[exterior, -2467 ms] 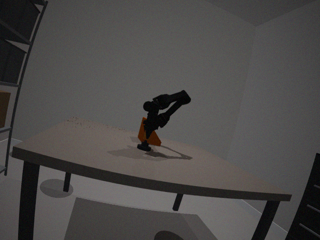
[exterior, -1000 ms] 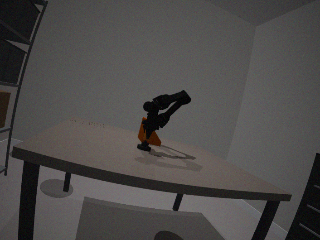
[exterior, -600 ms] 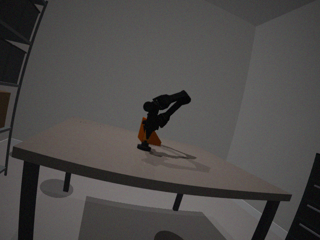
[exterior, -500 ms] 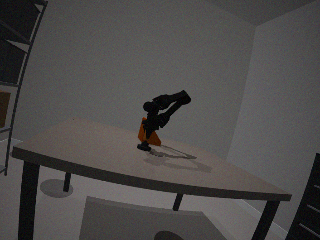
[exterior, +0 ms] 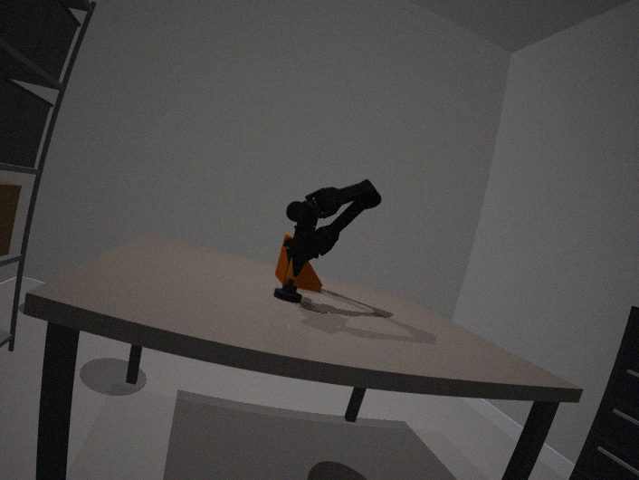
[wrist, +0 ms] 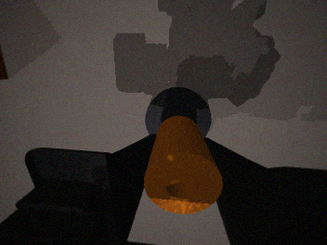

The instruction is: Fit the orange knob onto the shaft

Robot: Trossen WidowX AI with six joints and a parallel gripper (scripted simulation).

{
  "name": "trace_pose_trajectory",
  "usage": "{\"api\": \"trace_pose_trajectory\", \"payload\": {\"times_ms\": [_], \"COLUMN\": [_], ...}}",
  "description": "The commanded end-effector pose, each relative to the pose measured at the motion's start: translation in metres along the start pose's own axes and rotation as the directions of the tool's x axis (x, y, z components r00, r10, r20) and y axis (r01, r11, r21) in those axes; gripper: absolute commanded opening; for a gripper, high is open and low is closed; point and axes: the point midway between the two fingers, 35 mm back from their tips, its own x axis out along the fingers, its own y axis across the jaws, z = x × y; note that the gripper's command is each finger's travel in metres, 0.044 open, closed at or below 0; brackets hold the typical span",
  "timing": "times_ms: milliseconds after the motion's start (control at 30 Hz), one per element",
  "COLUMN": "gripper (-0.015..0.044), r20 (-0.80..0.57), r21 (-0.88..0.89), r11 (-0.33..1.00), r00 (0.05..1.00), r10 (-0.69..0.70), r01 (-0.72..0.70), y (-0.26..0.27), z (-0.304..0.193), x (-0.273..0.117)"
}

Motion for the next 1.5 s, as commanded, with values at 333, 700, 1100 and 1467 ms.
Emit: {"api": "trace_pose_trajectory", "payload": {"times_ms": [333, 700, 1100, 1467], "gripper": [0.0000, 0.0000, 0.0000, 0.0000], "r20": [-0.003, -0.003, -0.003, -0.003], "r21": [-0.024, -0.024, -0.040, -0.077], "r11": [1.000, 1.000, 0.999, 0.997], "r00": [1.000, 1.000, 1.000, 1.000], "r10": [-0.001, -0.001, -0.001, -0.001], "r01": [0.001, 0.001, 0.001, 0.001], "y": [0.000, 0.000, 0.000, -0.002], "z": [-0.002, -0.001, -0.001, -0.001], "x": [0.004, 0.006, 0.006, 0.013]}}
